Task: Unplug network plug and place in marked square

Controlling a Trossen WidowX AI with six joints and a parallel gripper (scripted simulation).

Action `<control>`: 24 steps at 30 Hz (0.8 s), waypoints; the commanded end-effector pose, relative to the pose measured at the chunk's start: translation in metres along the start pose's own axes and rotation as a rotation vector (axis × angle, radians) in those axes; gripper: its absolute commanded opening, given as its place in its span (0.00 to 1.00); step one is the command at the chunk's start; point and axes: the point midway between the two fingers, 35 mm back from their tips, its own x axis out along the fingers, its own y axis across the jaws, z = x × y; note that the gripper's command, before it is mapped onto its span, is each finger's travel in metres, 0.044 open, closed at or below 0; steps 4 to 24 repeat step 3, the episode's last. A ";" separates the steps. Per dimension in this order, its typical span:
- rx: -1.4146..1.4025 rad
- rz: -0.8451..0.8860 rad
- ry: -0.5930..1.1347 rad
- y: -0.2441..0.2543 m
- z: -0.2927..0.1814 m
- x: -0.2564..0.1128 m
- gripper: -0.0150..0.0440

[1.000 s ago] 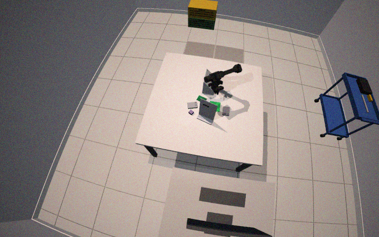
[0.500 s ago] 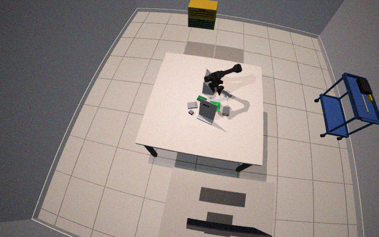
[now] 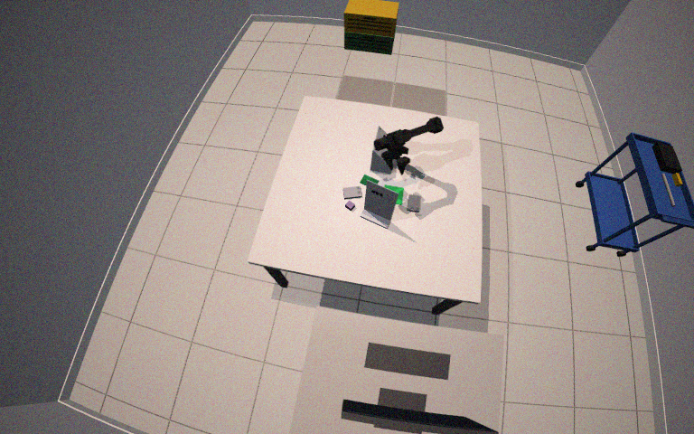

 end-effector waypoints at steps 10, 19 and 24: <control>-0.006 0.005 0.000 0.000 0.000 0.000 1.00; -0.006 0.005 0.000 0.000 0.000 0.000 1.00; -0.006 0.005 0.000 0.000 0.000 0.000 1.00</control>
